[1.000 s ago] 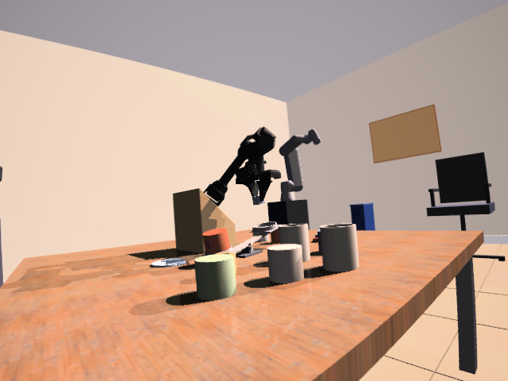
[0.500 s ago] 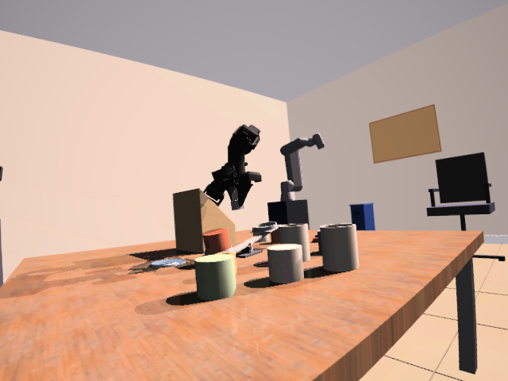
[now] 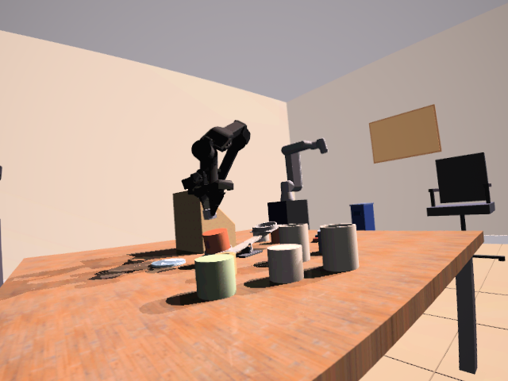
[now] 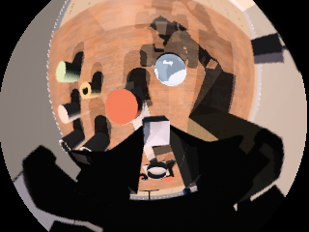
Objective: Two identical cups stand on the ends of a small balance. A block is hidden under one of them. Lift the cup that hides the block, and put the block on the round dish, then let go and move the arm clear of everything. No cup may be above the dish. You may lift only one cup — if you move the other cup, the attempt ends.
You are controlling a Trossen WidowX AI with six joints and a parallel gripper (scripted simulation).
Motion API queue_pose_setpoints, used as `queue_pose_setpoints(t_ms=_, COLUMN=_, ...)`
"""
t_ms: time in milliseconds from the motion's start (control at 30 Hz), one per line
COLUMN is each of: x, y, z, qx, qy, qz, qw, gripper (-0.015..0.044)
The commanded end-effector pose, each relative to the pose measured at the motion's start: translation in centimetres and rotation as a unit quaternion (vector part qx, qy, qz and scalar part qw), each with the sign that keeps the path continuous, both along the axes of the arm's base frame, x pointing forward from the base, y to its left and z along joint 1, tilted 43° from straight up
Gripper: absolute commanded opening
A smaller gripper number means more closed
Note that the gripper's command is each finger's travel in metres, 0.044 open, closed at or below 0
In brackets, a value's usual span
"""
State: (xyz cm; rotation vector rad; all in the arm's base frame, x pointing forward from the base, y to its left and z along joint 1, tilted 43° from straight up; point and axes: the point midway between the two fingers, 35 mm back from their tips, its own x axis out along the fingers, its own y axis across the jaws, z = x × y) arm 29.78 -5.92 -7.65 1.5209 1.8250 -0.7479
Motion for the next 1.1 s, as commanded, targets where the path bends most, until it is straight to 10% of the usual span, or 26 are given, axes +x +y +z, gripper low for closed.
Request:
queue_pose_setpoints(t_ms=0, x=-0.3, y=-1.6, z=-1.9, qx=-0.002, qy=-0.006, qz=0.001, qw=1.0, gripper=0.0)
queue_pose_setpoints(t_ms=1067, x=-6.3, y=-4.0, z=-14.5, qx=0.022, qy=-0.002, qz=0.005, qw=1.0, gripper=0.0)
